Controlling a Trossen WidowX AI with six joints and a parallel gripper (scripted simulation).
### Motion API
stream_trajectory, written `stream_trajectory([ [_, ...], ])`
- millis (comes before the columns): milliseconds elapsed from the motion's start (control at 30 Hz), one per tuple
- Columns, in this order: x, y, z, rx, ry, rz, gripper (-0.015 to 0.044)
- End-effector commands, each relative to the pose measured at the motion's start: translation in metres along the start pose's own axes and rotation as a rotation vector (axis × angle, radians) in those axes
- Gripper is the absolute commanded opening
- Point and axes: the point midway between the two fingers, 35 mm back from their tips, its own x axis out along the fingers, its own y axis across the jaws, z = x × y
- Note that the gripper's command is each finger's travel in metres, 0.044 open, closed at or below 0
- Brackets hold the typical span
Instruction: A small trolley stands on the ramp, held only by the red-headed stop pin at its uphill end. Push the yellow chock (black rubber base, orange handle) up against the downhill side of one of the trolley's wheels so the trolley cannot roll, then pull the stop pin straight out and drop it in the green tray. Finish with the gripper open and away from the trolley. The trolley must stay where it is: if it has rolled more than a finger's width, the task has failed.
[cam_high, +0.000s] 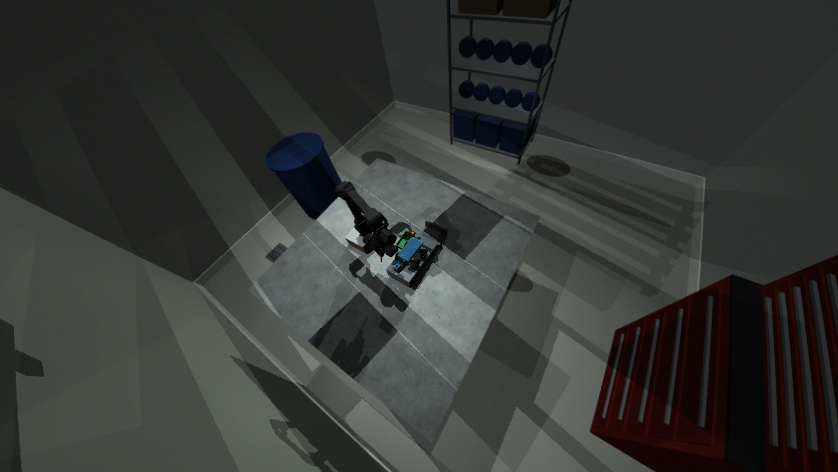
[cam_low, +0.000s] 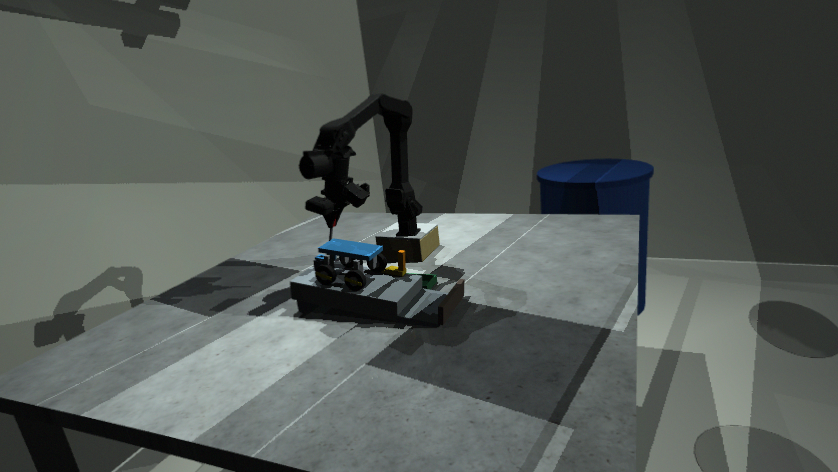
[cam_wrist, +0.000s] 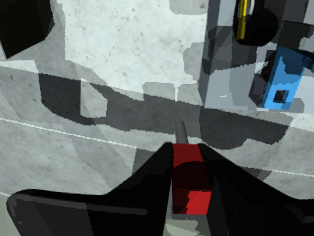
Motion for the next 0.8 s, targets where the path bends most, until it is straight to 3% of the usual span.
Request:
stream_trajectory([
  [0, -0.003, 0.000, 0.016, 0.001, 0.001, -0.004, 0.0000],
  [767, -0.013, -0.001, 0.104, 0.001, -0.008, -0.004, 0.0000],
])
